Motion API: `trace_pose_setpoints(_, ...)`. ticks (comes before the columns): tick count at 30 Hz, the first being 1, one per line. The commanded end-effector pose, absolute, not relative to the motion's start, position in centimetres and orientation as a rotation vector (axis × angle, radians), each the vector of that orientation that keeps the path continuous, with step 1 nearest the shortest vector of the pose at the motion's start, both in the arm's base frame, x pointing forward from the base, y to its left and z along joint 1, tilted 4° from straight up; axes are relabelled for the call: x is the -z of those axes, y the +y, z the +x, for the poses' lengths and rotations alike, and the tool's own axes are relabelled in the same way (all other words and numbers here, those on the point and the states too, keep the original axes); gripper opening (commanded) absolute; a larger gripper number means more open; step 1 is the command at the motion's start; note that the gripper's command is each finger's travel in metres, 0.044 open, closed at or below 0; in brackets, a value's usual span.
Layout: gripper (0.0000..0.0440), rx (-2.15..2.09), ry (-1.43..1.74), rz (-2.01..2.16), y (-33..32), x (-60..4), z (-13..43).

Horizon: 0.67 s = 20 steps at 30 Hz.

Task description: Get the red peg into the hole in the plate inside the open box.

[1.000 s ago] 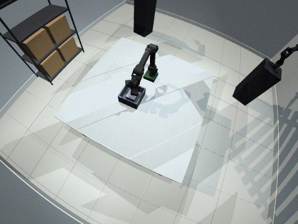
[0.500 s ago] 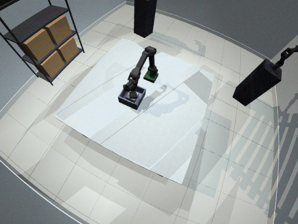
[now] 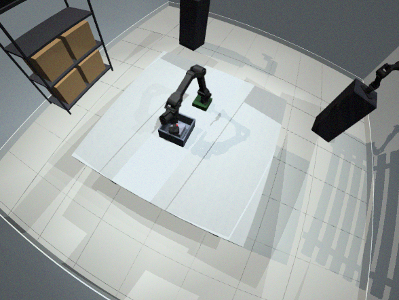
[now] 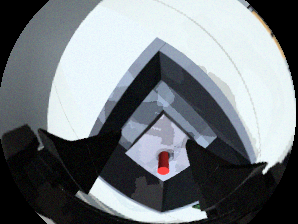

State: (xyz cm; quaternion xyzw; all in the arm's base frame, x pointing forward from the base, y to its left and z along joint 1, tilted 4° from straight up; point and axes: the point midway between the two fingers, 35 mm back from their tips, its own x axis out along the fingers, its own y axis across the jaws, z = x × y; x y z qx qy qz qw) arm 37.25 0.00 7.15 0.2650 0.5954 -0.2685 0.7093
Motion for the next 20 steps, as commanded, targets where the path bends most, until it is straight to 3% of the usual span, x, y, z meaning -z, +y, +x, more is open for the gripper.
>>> trace_pose_setpoints(1,0.0440,0.560,1.329,0.609,0.3,-8.1,38.7)
trace_pose_setpoints(20,0.0440,0.413,1.301,0.660,2.8,-11.6,42.8)
